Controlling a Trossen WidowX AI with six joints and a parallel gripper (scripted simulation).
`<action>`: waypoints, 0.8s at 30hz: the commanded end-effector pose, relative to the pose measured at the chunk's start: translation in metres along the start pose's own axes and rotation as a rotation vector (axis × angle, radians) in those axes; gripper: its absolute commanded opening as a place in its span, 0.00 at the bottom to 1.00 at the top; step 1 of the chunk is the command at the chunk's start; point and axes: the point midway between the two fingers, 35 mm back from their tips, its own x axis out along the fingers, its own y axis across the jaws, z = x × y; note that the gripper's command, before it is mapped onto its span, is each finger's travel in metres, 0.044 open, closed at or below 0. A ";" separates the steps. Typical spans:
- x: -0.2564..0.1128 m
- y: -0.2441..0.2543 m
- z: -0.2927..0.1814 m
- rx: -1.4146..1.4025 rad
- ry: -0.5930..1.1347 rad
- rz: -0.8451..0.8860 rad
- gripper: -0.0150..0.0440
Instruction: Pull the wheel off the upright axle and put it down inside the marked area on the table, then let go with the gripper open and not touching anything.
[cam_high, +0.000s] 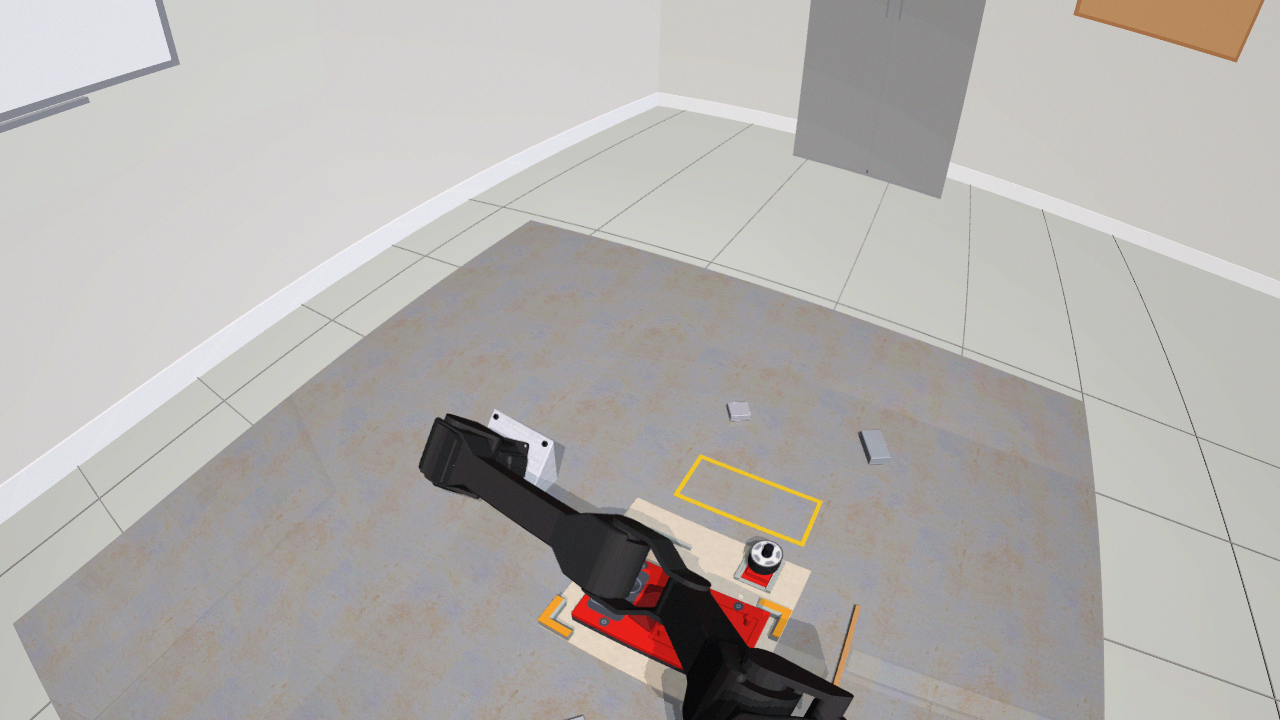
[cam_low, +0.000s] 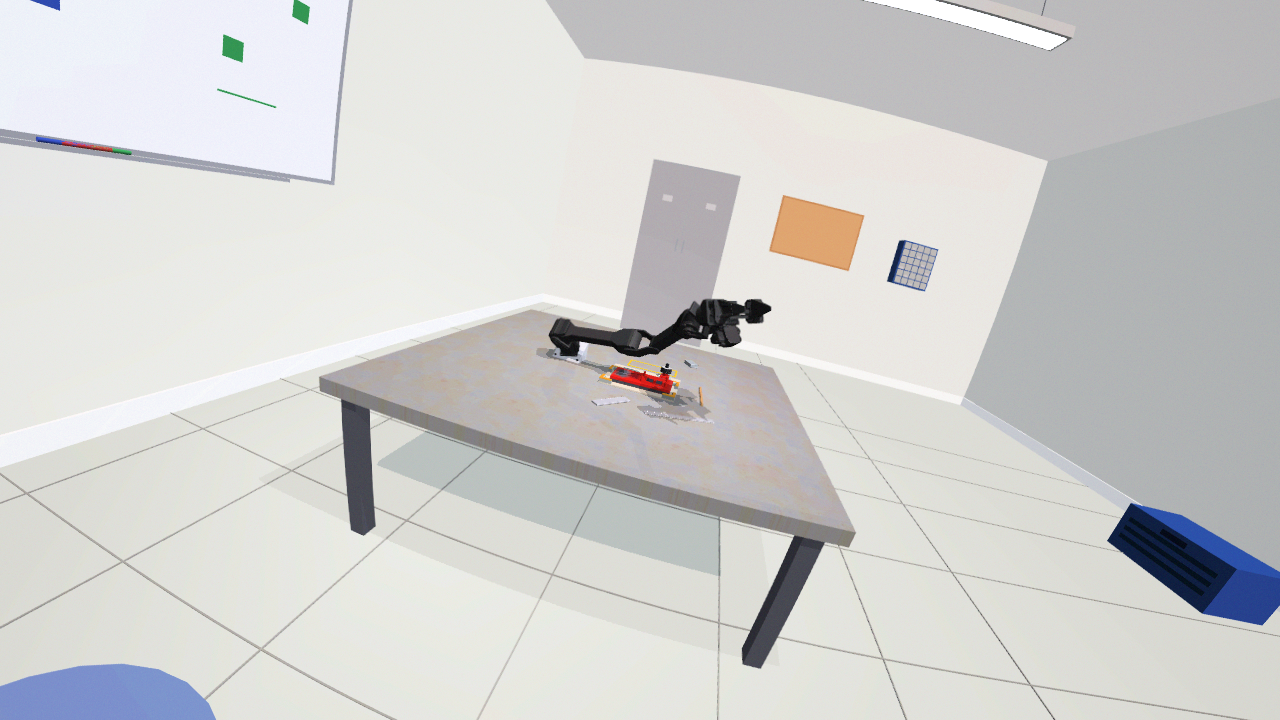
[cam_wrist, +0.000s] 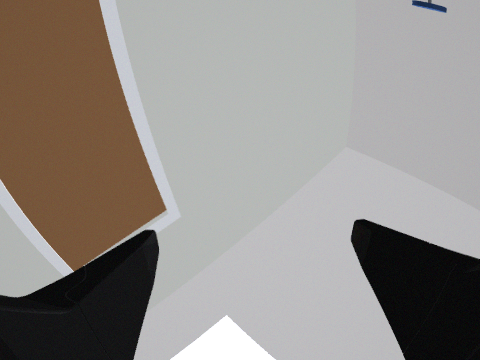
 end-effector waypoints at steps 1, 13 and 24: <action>0.000 0.001 0.000 0.000 0.003 0.002 0.89; 0.014 0.104 -0.034 0.021 0.166 0.173 0.76; 0.014 0.215 -0.071 0.058 0.336 0.344 0.76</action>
